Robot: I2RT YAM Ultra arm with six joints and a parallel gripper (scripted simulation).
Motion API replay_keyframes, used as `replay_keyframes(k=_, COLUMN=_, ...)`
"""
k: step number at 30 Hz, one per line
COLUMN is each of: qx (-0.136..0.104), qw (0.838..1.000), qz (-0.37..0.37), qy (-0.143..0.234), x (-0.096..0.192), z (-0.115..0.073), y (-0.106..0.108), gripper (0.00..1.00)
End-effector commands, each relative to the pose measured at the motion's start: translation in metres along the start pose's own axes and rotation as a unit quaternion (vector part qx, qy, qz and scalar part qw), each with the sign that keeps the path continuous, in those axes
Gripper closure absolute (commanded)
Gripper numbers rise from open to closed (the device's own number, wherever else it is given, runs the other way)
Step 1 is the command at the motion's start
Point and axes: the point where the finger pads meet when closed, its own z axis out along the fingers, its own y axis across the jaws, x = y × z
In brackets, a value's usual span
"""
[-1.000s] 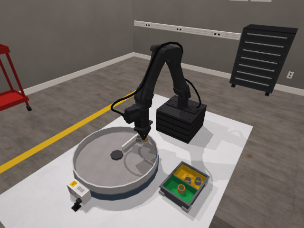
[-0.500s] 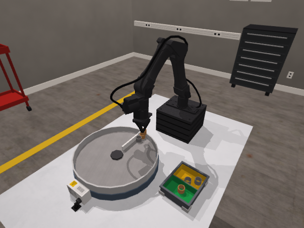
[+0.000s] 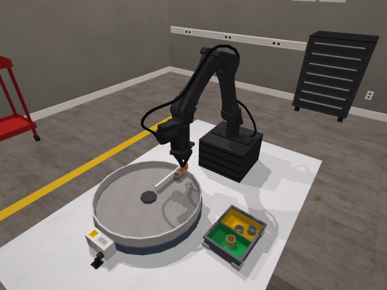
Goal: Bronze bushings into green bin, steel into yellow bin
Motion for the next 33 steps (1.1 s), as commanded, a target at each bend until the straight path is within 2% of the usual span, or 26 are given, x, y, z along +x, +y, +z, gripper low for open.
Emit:
replay_keyframes(k=1, qx=-0.01, qw=1.0, qz=-0.001, qy=-0.011, x=-0.0053, z=-0.0098, y=0.0056, gripper=1.0)
replay_keyframes(k=29, qx=-0.011, qw=1.0, qz=-0.006, qy=-0.012, x=-0.0054, z=-0.0103, y=0.0079, gripper=1.0)
replay_keyframes(k=33, qx=-0.003, qw=1.0, qz=-0.016, qy=-0.008, x=-0.0021, z=-0.006, y=0.0077, gripper=1.0)
